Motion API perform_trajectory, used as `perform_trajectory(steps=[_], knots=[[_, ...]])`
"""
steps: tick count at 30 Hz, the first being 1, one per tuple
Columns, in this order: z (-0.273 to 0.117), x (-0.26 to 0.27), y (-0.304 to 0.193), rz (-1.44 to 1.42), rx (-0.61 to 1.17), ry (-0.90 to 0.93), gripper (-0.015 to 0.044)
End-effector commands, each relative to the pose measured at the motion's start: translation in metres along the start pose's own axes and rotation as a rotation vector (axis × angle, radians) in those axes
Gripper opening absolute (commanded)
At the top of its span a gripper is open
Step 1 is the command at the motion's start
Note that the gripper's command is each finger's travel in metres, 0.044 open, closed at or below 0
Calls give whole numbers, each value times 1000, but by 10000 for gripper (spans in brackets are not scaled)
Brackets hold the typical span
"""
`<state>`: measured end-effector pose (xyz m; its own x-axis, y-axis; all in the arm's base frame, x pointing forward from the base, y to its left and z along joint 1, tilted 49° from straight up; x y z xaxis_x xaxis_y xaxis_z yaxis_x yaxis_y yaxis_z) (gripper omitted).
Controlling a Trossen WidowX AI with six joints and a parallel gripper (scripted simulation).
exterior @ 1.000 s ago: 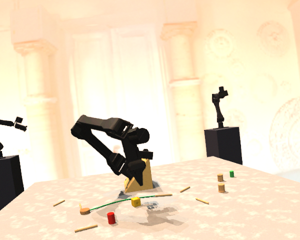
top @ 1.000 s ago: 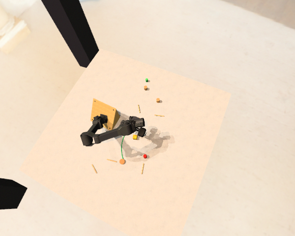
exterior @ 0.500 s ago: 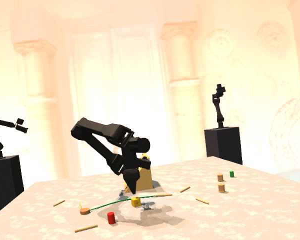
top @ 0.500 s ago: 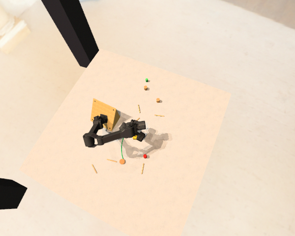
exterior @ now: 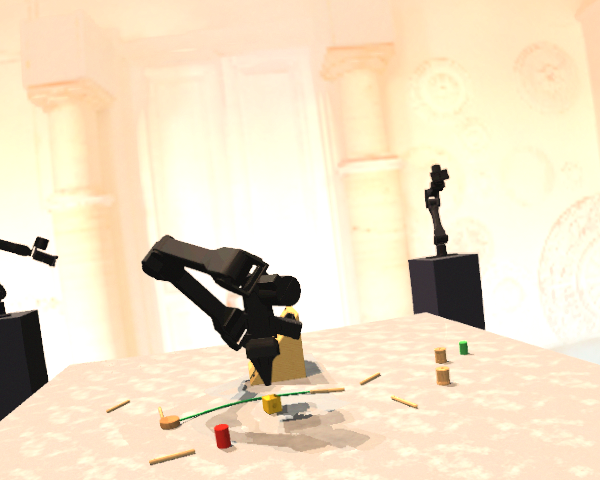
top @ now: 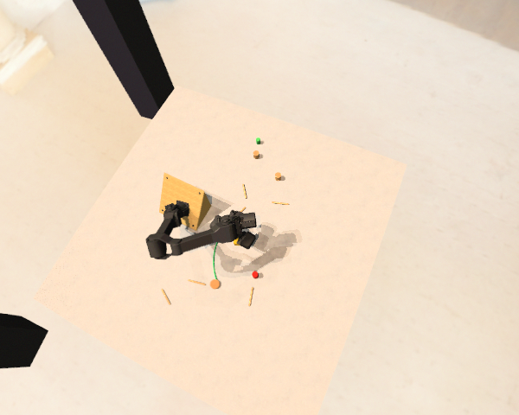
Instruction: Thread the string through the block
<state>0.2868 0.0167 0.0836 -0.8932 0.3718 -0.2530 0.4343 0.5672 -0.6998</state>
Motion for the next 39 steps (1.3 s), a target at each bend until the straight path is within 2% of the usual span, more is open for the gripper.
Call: perform_trajectory(steps=[1,6,15,35,39], knots=[[0,0,0,0,0,0,237],[0,0,0,0,0,0,237],[0,0,0,0,0,0,1],[0,0,0,0,0,0,0],[0,0,0,0,0,0,105]])
Point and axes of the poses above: the point midway between the two fingers, 35 mm back from their tips, its own z axis out along the fingers, its own x axis across the jaws, y = z × x, the point moved 7 cm from there along -z, back along the fingers, and after that the axes turned 15 degrees about z, right-handed, at the moved point
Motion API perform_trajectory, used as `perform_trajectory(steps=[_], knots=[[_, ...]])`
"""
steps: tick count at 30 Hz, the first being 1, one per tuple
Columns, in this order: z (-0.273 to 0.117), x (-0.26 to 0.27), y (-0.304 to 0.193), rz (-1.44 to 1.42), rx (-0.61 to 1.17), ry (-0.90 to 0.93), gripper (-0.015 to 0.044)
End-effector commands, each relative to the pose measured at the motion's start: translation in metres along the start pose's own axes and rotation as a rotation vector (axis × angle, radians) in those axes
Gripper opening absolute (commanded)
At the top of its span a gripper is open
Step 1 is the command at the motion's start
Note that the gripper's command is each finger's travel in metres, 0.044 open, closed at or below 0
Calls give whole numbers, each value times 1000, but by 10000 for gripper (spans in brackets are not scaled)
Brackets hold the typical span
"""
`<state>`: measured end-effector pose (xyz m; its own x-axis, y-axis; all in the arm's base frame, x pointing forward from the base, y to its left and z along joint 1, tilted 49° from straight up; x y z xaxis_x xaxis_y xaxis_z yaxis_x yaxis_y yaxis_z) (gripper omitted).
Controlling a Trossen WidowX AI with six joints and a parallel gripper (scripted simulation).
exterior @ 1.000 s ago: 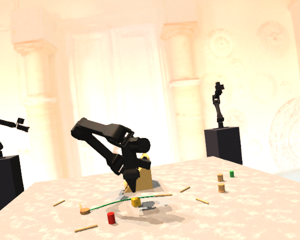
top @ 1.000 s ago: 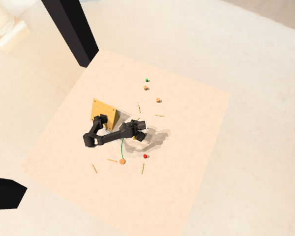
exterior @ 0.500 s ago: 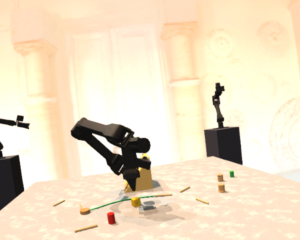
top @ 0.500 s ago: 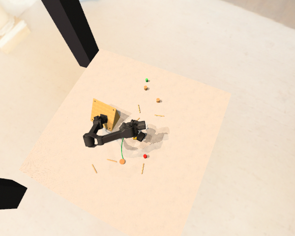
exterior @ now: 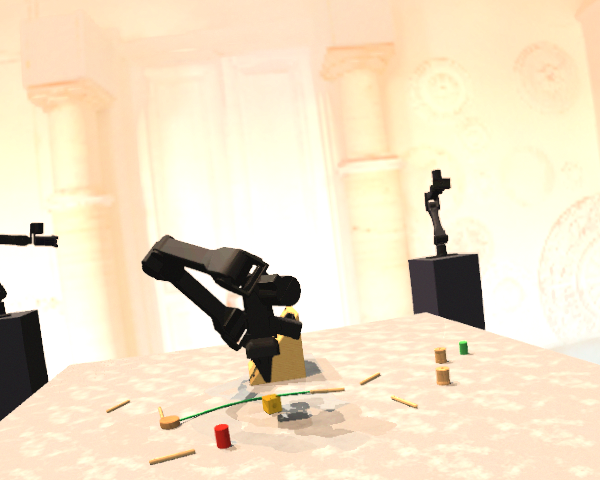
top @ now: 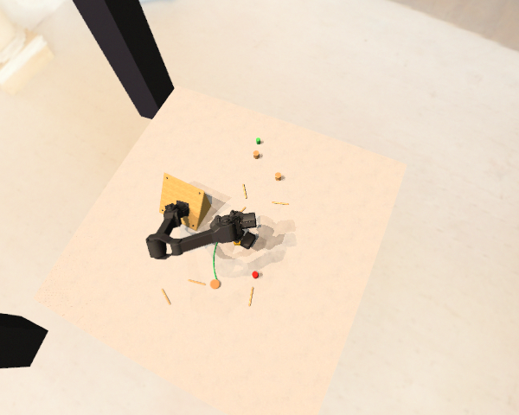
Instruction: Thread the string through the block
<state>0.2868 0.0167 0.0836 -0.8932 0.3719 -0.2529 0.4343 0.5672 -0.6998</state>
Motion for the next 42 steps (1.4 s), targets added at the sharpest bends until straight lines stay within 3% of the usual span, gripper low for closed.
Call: perform_trajectory(steps=[1,5,7,16,31,38,42], knots=[[0,0,0,0,0,0,131],[0,0,0,0,0,0,236],[0,0,0,0,0,0,237],[0,0,0,0,0,0,1],[0,0,0,0,0,0,0],[-1,72,62,169,-6,4,184],[0,92,73,216,2,2,289]])
Point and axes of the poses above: the point midway between the two fingers, 35 mm back from their tips, its own z axis out along the fingers, its own x axis across the jaws, y = z × x, the point moved 7 cm from there along -z, back along the fingers, and after that the axes turned 15 degrees about z, right-handed, at the moved point
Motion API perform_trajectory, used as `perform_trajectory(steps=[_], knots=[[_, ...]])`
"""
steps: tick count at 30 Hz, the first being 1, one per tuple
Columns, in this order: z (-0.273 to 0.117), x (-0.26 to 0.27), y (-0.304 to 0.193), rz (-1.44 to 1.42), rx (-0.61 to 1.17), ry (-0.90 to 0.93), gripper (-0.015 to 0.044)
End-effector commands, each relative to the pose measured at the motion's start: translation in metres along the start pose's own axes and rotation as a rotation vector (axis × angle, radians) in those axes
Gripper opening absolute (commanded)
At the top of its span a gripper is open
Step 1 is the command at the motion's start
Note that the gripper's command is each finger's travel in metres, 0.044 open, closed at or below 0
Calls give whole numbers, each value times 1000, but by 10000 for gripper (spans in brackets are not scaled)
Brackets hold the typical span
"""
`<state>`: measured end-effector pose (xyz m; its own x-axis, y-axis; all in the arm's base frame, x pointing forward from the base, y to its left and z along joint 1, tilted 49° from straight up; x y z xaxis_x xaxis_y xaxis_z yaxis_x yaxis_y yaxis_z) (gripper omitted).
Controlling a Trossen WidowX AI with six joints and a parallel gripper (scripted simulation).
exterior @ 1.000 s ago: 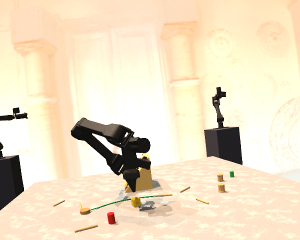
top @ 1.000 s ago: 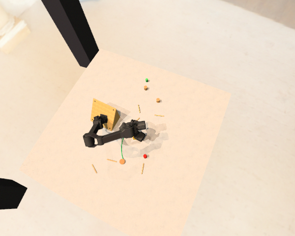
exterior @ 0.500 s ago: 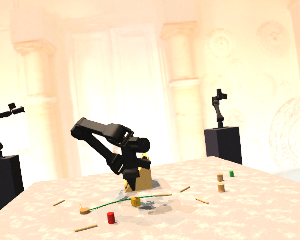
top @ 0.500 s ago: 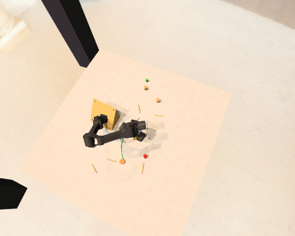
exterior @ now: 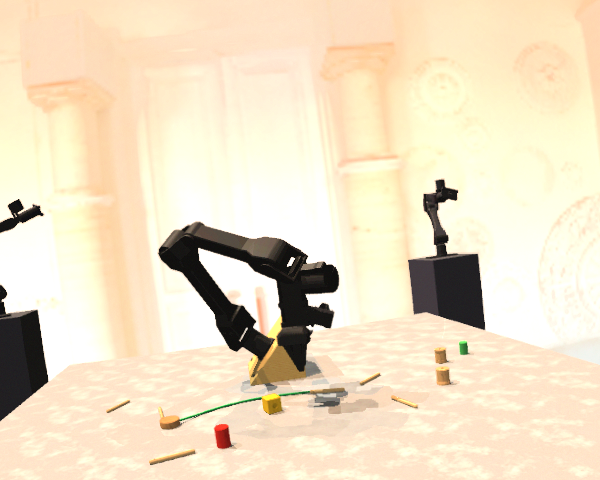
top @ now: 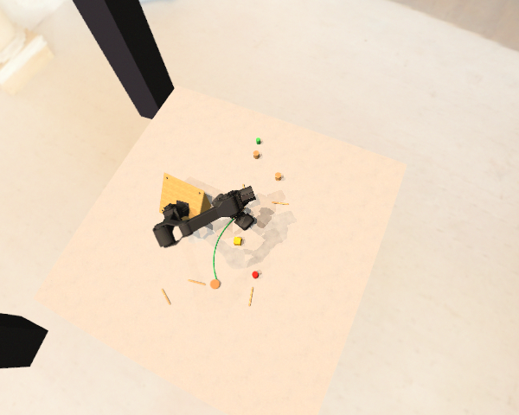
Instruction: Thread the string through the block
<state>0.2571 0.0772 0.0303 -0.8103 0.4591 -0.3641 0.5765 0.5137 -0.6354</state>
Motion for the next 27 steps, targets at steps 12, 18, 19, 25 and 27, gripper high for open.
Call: perform_trajectory(steps=[12,18,19,25,27], knots=[[6,32,9,52,22,2,335],[6,32,9,52,22,2,177],[6,32,9,52,22,2,151],[6,32,9,52,22,2,124],[6,32,9,52,22,2,124]])
Point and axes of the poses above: the point midway between the two fingers, 35 mm back from their tips, its own z axis out along the fingers, its own x axis across the jaws, y = z × x, the point moved 7 cm from there along -z, back along the fingers, and after that the axes turned 15 degrees about z, right-handed, at the moved point
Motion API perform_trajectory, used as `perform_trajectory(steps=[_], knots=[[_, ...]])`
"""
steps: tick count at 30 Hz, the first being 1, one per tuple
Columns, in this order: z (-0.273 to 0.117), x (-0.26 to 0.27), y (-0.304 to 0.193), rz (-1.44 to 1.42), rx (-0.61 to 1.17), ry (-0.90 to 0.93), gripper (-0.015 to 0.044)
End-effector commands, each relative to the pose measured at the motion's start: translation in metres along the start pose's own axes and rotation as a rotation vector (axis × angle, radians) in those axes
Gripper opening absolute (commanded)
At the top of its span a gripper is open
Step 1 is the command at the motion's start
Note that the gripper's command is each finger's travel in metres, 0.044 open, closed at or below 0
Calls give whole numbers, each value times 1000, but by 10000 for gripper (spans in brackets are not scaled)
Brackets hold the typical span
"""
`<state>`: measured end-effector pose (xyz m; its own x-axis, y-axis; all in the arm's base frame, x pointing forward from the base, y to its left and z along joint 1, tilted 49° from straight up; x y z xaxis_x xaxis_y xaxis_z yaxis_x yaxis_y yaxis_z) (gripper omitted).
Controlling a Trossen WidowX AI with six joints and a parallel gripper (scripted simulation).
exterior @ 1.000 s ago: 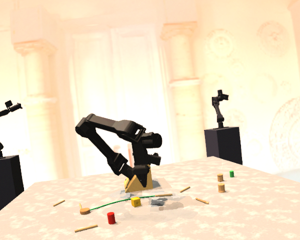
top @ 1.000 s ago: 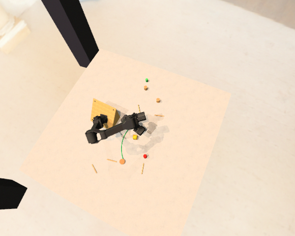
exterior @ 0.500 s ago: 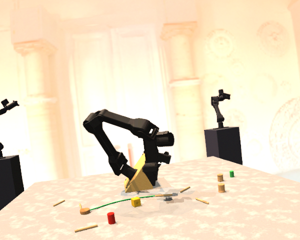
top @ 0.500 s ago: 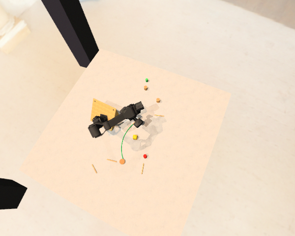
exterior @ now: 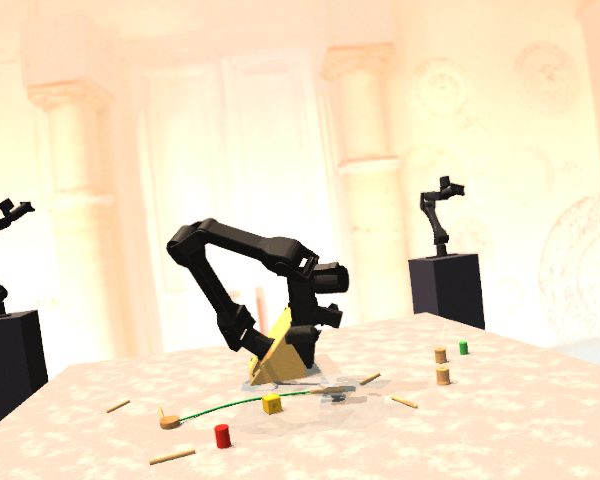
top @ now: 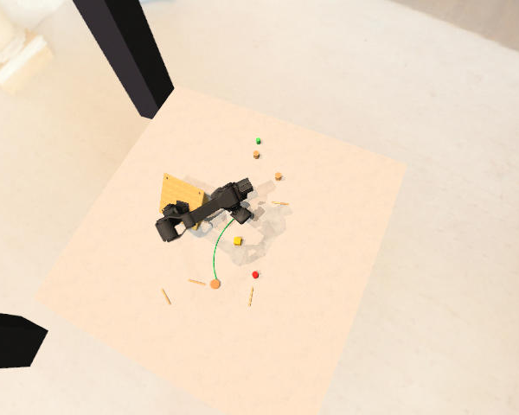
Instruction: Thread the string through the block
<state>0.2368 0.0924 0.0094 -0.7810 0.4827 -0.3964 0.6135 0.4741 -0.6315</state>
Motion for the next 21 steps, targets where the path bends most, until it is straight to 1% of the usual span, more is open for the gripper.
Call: perform_trajectory(steps=[1,8,21], knots=[[1,1,0,2,0,3,124],[3,1,0,2,0,4,124],[24,0,2,2,-1,3,124]])
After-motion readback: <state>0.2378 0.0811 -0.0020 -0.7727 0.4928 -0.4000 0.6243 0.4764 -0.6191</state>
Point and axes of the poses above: the point midway between the two fingers, 35 mm back from their tips, its own z axis out along the fingers, its own x axis across the jaws, y = z × x, the point moved 7 cm from there along -z, back along the fingers, and after that the axes turned 15 degrees about z, right-handed, at the moved point
